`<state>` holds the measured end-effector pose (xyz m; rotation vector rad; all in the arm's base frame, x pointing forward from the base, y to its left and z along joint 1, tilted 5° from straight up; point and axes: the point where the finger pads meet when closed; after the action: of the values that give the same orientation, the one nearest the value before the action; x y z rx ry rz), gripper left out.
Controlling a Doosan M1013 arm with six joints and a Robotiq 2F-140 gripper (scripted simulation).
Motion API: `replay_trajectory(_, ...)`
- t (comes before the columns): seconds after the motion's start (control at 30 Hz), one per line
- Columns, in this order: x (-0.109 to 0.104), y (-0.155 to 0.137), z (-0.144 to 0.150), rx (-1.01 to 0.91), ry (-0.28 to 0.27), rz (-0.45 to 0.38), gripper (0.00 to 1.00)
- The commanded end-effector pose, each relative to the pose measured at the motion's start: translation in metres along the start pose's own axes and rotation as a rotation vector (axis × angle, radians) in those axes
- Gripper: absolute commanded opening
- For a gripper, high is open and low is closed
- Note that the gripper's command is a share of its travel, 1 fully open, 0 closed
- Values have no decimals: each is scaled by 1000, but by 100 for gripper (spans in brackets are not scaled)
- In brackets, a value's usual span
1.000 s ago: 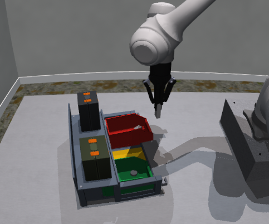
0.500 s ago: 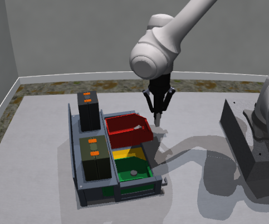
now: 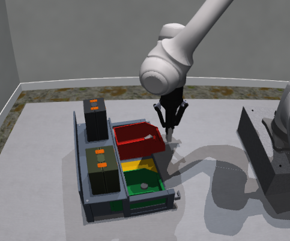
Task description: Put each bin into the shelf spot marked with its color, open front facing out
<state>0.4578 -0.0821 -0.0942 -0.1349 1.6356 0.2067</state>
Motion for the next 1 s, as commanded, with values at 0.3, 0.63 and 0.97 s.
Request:
replay_trajectory(0.3, 5, 0, 0, 0, 0, 0, 10)
replay_trajectory(0.63, 5, 0, 0, 0, 0, 0, 10)
replay_trajectory(0.97, 5, 0, 0, 0, 0, 0, 10)
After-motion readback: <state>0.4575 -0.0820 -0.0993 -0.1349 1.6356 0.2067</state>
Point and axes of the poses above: the point where the finger pads meet when closed, its own x axis out along the fingers, its own z axis across the jaws, y = z × x, and after that the axes turned 2 degrees about x, right-handed
